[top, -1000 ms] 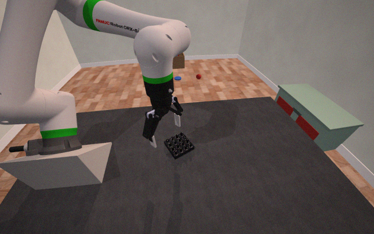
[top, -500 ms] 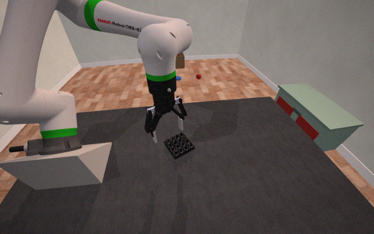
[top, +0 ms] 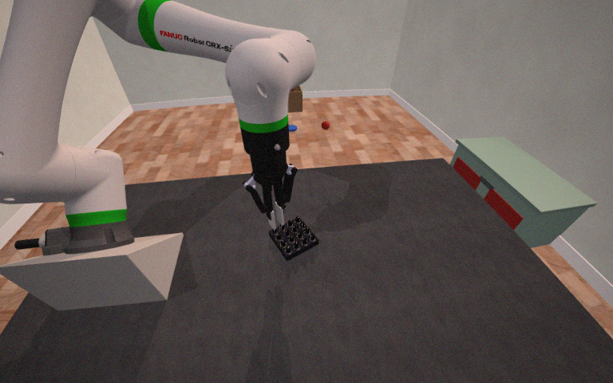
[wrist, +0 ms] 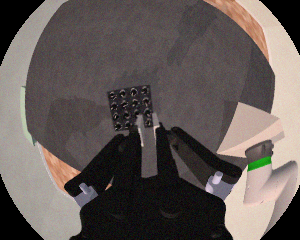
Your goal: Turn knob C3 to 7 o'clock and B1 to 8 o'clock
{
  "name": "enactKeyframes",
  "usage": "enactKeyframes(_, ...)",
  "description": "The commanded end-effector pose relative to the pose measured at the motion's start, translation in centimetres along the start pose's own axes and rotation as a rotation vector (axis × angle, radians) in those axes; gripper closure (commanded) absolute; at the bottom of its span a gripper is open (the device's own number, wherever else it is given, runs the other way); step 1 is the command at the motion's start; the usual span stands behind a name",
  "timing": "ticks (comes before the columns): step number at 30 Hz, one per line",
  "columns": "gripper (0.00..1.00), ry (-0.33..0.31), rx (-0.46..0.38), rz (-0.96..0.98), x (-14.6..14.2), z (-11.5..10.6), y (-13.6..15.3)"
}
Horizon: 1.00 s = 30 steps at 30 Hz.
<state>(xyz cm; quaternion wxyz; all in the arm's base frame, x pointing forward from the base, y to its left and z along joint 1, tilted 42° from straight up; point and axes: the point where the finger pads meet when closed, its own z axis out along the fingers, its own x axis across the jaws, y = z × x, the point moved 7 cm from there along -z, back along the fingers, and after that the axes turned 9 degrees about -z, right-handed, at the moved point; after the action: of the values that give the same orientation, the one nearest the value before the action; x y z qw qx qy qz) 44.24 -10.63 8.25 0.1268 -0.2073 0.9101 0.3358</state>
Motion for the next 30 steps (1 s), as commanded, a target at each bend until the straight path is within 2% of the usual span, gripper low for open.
enactKeyframes(1, 0.88, 0.0, 0.0, 0.0, 0.0, -0.02, -0.01)
enactKeyframes(30, 0.88, 0.0, 0.0, 0.005, -0.01, 0.29, -0.01)
